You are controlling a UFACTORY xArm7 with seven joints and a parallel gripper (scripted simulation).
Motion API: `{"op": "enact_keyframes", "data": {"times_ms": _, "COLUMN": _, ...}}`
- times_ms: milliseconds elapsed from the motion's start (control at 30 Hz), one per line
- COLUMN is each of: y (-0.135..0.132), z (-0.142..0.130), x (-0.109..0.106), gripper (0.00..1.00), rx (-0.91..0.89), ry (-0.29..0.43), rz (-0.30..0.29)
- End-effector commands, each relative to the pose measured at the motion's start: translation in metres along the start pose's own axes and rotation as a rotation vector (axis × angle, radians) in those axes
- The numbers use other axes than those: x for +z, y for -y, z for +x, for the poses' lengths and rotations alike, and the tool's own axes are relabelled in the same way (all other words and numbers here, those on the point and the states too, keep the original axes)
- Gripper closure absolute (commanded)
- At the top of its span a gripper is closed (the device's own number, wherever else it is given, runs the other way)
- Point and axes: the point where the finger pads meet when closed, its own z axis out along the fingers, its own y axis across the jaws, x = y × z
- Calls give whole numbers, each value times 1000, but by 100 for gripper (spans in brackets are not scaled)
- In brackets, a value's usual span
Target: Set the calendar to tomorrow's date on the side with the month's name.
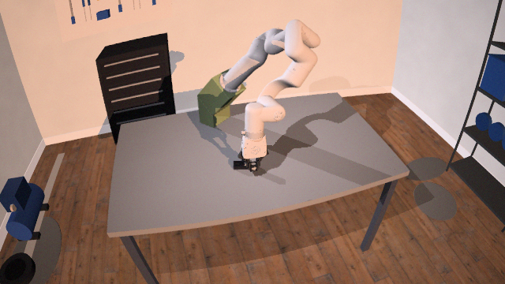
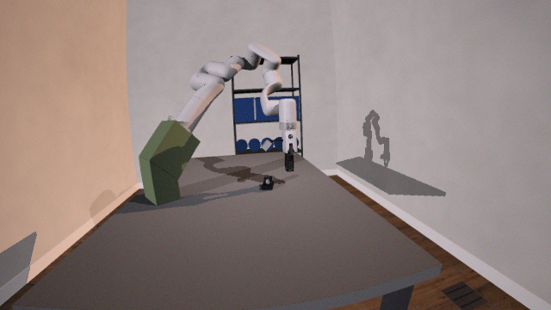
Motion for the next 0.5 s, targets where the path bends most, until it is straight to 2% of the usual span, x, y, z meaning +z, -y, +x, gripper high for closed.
{"op": "enact_keyframes", "data": {"times_ms": 0, "y": 2, "z": -4, "x": 36, "gripper": 71, "rx": 1, "ry": 8, "rz": -42}}
{"op": "enact_keyframes", "data": {"times_ms": 167, "y": 1, "z": -4, "x": 52, "gripper": 71, "rx": 1, "ry": 8, "rz": -42}}
{"op": "enact_keyframes", "data": {"times_ms": 467, "y": 1, "z": -4, "x": 54, "gripper": 71, "rx": 1, "ry": 8, "rz": -42}}
